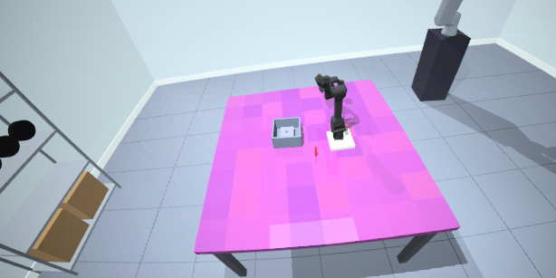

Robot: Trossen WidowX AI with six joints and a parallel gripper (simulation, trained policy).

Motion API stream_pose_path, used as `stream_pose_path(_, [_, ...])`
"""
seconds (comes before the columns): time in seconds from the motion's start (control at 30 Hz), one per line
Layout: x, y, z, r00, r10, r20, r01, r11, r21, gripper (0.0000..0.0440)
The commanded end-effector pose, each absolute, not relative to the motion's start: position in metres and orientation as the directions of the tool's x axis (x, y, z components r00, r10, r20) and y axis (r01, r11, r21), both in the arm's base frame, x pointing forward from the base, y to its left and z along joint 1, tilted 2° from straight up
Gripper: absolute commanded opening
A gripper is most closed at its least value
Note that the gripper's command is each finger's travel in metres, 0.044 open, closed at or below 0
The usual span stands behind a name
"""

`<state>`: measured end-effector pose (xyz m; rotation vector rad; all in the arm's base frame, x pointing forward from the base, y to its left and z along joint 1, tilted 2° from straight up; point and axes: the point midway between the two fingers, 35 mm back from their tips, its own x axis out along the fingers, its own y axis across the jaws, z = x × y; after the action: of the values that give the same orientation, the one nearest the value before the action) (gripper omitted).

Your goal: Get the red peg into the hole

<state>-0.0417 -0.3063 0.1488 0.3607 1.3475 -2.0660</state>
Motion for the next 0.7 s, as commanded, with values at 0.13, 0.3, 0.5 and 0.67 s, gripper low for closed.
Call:
stream_pose_path(0.13, [0.03, -0.3, 0.157, -0.625, -0.506, -0.594, 0.754, -0.196, -0.626, 0.044])
stream_pose_path(0.3, [0.079, -0.285, 0.163, -0.507, -0.585, -0.632, 0.822, -0.109, -0.559, 0.044])
stream_pose_path(0.5, [0.132, -0.256, 0.17, -0.353, -0.644, -0.679, 0.88, 0.018, -0.474, 0.044])
stream_pose_path(0.67, [0.17, -0.224, 0.175, -0.221, -0.659, -0.719, 0.905, 0.137, -0.403, 0.044])
